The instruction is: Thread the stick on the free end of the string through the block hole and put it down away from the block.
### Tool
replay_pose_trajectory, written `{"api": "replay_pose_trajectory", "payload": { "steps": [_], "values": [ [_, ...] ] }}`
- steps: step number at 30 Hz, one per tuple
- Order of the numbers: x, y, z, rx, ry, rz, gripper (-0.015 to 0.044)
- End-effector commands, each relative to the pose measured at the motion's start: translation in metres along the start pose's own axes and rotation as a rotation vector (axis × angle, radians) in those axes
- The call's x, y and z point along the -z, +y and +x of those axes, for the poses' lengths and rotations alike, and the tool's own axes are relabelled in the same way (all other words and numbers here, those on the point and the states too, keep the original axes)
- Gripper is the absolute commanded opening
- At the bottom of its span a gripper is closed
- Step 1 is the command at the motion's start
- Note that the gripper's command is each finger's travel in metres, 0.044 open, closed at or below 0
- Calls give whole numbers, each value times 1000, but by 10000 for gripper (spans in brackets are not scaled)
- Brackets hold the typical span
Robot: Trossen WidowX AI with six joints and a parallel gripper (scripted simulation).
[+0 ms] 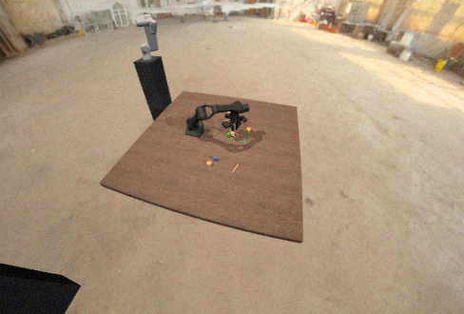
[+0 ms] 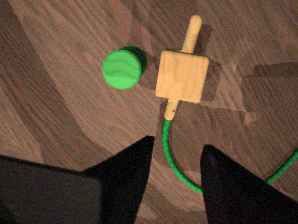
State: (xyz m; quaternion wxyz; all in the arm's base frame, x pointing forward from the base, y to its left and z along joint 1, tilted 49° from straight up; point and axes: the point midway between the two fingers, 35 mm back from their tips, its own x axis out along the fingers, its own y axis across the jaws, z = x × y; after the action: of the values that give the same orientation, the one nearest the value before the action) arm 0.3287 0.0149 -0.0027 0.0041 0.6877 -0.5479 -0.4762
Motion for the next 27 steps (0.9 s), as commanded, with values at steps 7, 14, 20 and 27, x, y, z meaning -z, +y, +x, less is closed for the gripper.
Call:
{"api": "replay_pose_trajectory", "payload": {
  "steps": [7, 14, 20, 27],
  "values": [
    [1, 1, -17, 6, 3, 20, 125],
    [-10, 0, -18, 6, -6, 621, 125],
    [-19, -1, -19, 2, -14, 1193, 125],
    [-29, -2, -20, -6, -19, 1626, 125]
  ]
}}
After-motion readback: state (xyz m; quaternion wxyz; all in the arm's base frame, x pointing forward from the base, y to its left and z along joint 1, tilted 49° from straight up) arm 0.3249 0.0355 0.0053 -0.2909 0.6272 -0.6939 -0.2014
